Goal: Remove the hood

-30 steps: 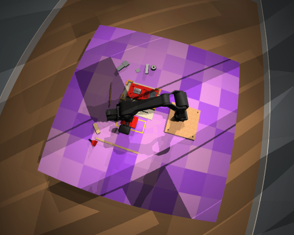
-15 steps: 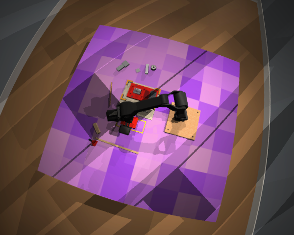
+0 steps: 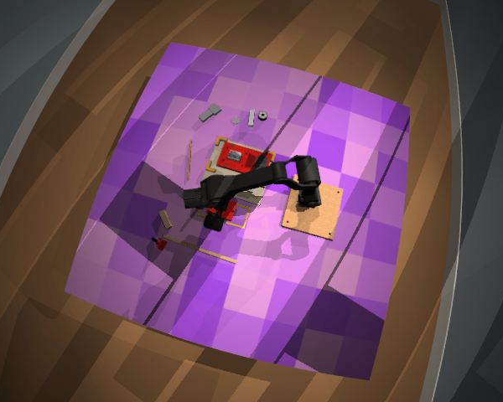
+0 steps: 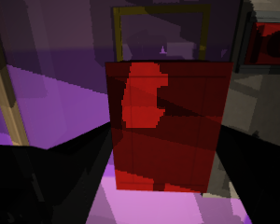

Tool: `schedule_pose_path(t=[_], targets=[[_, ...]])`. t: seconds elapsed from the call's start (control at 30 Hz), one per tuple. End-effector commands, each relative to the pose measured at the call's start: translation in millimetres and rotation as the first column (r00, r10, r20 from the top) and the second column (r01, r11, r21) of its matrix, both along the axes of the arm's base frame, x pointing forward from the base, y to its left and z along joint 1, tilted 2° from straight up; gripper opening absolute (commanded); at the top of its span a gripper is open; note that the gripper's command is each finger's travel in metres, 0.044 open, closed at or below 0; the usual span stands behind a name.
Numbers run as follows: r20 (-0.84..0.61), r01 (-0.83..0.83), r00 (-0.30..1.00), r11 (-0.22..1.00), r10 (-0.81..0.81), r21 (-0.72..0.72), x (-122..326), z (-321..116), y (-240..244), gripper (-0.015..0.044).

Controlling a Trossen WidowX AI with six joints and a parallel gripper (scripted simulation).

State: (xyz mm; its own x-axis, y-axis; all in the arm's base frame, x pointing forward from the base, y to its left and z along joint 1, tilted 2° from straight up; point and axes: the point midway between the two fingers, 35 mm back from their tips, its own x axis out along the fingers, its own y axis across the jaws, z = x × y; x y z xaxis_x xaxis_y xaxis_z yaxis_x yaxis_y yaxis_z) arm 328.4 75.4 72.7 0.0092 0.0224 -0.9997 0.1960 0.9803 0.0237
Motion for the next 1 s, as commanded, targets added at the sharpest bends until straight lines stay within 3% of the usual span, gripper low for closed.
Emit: schedule_pose_path(t=[0.0, 0.97], targets=[[-0.005, 0.004, 1.0, 1.0, -0.004, 0.001, -1.6, -4.8, 0.1, 0.0], [-0.005, 0.004, 1.0, 1.0, -0.004, 0.001, -3.7, -25.6, 0.2, 0.0]])
